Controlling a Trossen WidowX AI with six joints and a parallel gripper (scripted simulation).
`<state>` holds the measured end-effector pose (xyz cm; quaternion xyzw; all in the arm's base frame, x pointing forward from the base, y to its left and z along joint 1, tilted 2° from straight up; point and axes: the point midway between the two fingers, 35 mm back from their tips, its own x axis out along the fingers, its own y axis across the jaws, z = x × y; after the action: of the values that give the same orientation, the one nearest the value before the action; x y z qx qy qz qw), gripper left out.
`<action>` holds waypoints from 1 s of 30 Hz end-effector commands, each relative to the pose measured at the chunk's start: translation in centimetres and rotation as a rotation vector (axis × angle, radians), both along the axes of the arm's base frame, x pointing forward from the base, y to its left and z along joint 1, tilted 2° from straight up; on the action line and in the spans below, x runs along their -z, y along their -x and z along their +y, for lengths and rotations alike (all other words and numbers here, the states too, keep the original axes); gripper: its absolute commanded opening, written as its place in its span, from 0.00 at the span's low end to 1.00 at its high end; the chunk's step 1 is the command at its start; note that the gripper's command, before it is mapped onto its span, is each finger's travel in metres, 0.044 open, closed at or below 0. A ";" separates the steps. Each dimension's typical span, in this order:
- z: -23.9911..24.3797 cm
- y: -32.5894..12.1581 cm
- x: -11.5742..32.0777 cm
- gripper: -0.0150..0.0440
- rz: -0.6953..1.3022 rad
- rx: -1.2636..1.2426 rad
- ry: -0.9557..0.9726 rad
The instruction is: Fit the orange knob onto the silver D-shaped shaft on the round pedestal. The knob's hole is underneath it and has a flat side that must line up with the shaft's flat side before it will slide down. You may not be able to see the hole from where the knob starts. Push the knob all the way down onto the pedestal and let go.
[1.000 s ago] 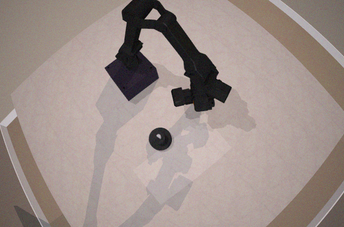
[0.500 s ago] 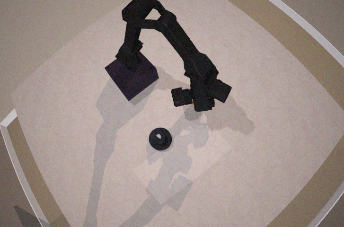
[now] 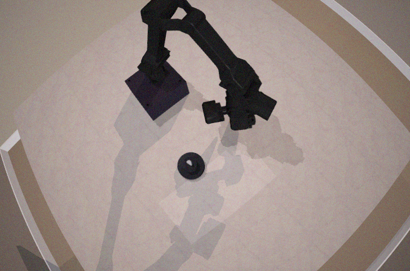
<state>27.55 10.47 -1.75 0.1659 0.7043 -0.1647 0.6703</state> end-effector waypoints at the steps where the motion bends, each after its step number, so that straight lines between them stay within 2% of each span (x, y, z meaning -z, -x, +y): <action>1: 0.1 -0.6 -5.6 0.97 -0.040 0.002 -0.010; 2: 0.1 -0.6 -5.9 1.00 -0.040 0.002 -0.010; 10: 0.1 -0.5 -5.8 1.00 -0.040 0.002 -0.010; 30: 0.2 -0.7 -2.0 1.00 -0.040 0.002 -0.010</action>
<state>28.20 10.72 0.90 0.1733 0.6926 -0.1563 0.6825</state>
